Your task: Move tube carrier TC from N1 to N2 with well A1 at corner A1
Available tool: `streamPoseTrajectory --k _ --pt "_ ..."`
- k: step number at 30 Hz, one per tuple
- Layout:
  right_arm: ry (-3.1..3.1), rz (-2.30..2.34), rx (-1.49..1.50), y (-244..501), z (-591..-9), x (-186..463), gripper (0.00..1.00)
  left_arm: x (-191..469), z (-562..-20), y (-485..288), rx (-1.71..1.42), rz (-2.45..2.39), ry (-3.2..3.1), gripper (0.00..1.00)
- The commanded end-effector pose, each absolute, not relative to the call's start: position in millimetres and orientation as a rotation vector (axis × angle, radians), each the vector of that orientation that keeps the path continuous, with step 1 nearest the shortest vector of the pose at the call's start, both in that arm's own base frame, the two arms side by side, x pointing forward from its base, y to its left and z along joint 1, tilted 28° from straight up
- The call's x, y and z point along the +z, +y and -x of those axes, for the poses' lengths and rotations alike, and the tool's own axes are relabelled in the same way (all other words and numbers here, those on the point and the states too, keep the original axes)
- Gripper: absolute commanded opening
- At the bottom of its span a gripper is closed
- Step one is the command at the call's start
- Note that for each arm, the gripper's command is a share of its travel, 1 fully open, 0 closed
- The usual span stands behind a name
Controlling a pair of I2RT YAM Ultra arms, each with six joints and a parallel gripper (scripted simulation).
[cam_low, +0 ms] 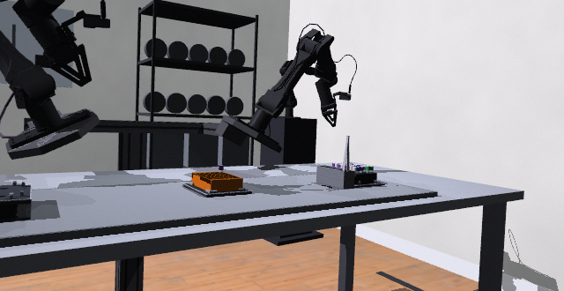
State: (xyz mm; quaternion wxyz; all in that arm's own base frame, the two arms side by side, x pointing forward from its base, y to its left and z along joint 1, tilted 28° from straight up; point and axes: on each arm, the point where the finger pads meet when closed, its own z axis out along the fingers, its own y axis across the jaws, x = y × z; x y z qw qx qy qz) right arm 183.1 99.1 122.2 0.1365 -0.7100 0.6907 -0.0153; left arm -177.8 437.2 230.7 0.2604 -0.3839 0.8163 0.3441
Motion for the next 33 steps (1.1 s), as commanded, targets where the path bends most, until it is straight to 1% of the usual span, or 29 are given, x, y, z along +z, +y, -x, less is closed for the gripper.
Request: streamPoseTrajectory --k 1,18,21,26,32,33 --pt "1.991 2.05 -0.047 100.5 -184.5 124.4 1.0 234.6 178.7 436.9 0.945 1.037 2.208 1.0" --pt "1.991 2.05 -0.047 100.5 -184.5 124.4 1.0 234.6 178.7 436.9 0.945 1.037 2.208 1.0" --pt "1.978 2.016 -0.093 97.3 -192.5 124.2 1.0 231.1 177.0 443.3 0.953 1.05 2.207 1.0" --pt "1.98 1.873 -0.171 79.6 -207.8 119.4 1.0 221.4 138.6 470.8 0.939 1.013 2.216 1.0" --pt "2.05 1.573 -0.329 25.5 -224.8 99.7 1.0 202.8 19.7 512.6 0.881 0.86 2.238 1.0" --pt "2.05 1.573 -0.329 25.5 -224.8 99.7 1.0 202.8 19.7 512.6 0.881 0.86 2.238 1.0"
